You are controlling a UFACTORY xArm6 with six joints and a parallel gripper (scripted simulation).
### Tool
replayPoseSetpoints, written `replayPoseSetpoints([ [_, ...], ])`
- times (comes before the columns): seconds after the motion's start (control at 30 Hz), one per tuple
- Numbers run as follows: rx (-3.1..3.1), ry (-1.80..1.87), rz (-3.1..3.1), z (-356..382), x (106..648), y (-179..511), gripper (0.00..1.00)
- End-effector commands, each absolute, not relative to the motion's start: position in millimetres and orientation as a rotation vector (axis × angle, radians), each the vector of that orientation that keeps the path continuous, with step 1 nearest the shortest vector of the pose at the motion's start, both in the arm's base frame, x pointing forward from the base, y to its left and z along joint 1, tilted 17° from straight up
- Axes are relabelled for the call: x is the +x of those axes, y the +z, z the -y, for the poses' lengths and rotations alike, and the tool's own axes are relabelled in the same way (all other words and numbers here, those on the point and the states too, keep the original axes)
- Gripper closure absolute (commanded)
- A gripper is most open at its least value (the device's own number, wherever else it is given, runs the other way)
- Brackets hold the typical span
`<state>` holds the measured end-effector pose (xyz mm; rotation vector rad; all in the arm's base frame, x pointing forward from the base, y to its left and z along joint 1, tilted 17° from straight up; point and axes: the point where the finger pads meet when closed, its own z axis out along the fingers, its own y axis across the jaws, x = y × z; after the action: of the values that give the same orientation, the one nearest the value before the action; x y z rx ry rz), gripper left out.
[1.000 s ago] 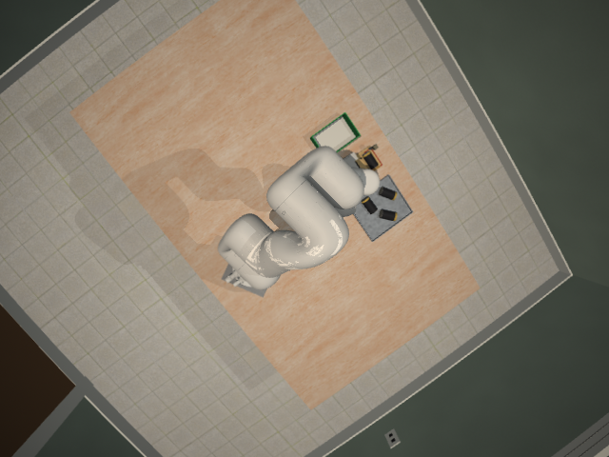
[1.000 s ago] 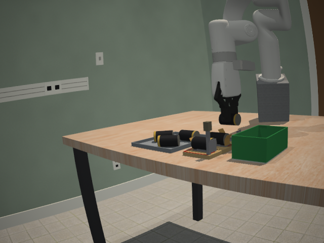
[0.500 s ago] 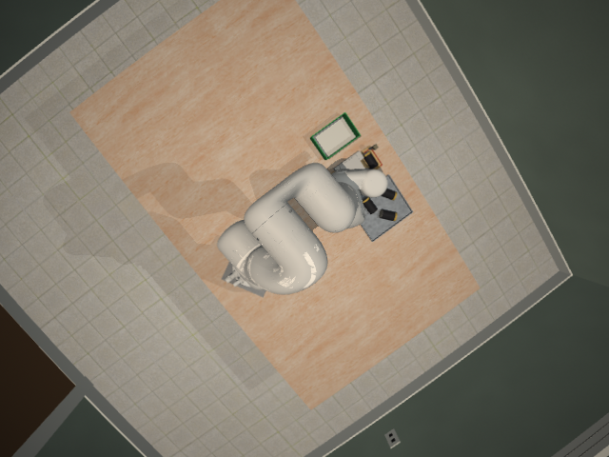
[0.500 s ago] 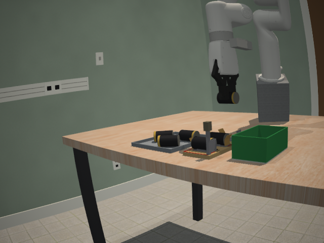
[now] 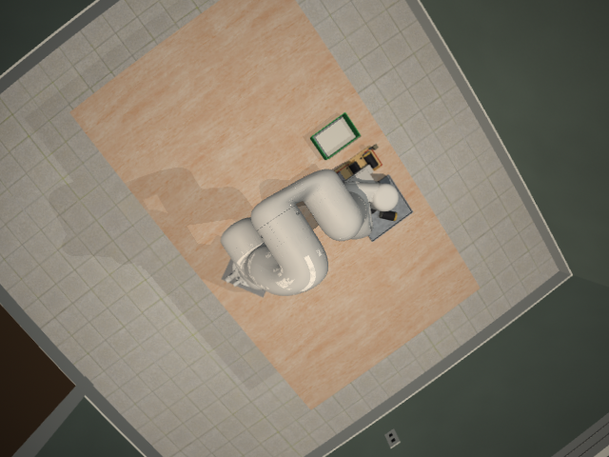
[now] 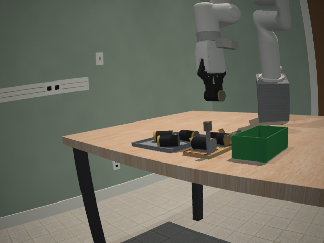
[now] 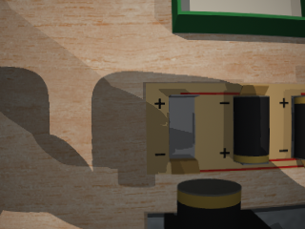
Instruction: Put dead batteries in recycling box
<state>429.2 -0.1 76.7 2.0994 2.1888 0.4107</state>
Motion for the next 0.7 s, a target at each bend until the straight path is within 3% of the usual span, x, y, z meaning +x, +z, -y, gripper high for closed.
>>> replayPoseSetpoints([
  [0.0,2.094,0.43,-2.196,40,435,73,0.72],
  [0.4,2.094,0.43,-2.196,162,445,56,0.72],
  [0.67,2.094,0.43,-2.196,175,446,55,0.72],
])
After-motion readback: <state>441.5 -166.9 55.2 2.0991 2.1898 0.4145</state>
